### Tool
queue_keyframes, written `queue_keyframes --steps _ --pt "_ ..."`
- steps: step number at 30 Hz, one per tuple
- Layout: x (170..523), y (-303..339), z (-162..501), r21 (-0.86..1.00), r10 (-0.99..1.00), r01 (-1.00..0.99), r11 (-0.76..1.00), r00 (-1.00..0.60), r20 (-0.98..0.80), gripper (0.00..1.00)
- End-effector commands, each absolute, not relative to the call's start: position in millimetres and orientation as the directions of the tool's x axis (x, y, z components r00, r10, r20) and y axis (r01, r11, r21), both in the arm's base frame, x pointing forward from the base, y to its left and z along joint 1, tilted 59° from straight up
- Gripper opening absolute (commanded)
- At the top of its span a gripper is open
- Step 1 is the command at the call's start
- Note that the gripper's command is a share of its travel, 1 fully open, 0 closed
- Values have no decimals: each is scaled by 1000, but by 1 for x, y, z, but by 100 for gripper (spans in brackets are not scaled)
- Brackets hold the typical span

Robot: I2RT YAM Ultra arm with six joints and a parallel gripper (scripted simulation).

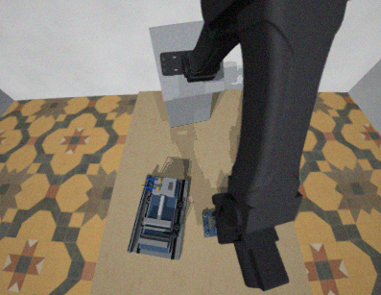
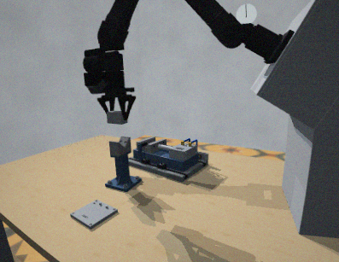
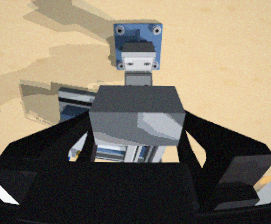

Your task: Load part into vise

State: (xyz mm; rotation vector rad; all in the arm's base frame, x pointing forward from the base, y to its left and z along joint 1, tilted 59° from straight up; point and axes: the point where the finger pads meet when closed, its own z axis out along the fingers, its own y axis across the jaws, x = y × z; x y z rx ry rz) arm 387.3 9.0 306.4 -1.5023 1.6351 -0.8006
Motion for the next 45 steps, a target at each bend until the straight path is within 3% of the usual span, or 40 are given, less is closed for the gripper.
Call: queue_keyframes --steps 1,45 --pt "380 7 310 -857 -993 -503 107 -8 -119 0" --pt "380 10 313 -859 -993 -501 105 -5 -118 0"
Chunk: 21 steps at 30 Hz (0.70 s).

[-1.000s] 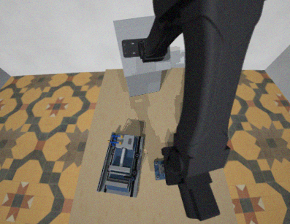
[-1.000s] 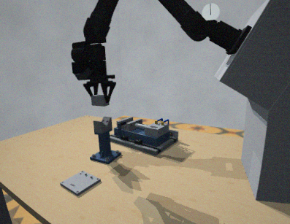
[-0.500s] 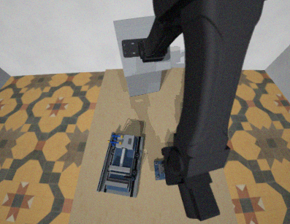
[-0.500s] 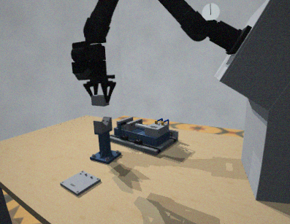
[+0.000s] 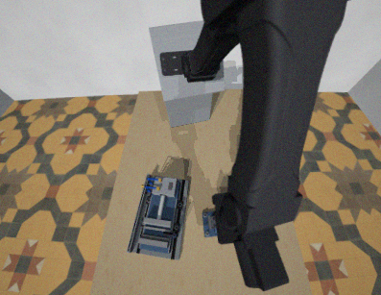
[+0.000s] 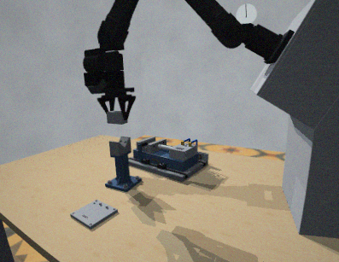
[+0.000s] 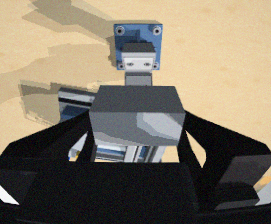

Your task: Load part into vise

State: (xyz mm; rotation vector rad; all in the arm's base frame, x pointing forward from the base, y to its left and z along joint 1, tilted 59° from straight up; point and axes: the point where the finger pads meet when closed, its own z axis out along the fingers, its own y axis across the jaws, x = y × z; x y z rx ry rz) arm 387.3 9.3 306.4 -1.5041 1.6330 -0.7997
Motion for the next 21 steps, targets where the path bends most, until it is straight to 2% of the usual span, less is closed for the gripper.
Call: queue_keyframes --steps 1,21 --pt "380 10 313 -859 -993 -501 105 -5 -118 0" --pt "388 12 314 -854 -994 -509 108 -62 -89 0"
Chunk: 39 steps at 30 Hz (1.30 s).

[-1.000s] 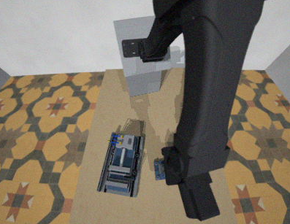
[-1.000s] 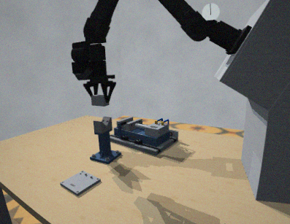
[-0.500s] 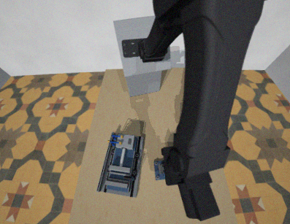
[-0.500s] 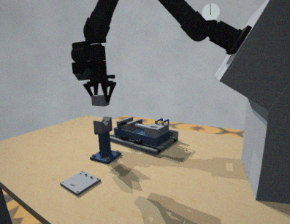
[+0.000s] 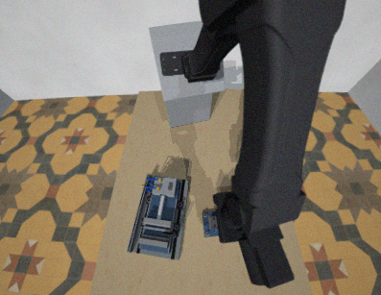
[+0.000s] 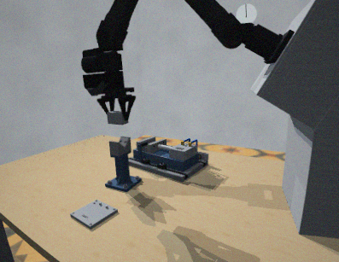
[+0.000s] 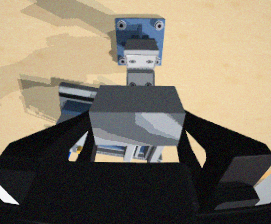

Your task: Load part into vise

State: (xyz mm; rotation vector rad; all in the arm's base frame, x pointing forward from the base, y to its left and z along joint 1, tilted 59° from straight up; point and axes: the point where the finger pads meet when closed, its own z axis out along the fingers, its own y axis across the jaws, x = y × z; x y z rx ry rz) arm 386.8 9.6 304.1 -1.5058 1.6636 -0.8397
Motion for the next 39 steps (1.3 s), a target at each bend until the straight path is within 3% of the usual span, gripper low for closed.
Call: queue_keyframes --steps 1,39 --pt "387 12 316 -856 -994 -505 108 -67 -86 0" --pt "388 13 313 -854 -936 -509 107 -342 87 0"
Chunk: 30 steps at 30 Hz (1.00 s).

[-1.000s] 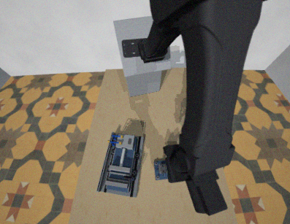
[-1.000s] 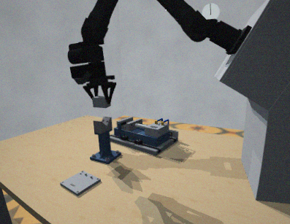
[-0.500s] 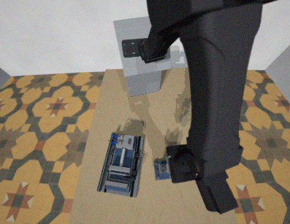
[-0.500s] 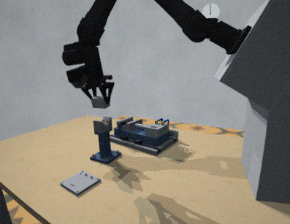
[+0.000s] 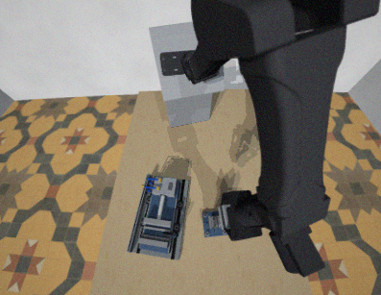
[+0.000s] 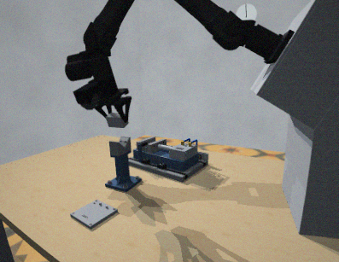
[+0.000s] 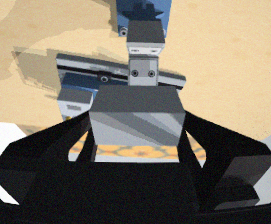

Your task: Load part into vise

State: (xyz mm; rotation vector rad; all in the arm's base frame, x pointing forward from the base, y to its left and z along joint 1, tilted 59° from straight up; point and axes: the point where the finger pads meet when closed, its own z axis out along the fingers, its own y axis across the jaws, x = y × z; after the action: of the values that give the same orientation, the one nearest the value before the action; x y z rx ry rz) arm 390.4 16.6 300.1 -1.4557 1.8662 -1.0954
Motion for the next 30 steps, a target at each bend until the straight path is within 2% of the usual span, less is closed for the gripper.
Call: queue_keyframes --steps 1,30 --pt "388 13 313 -854 -932 -509 107 -351 93 0" --pt "388 14 313 -855 -797 -508 104 -557 234 0"
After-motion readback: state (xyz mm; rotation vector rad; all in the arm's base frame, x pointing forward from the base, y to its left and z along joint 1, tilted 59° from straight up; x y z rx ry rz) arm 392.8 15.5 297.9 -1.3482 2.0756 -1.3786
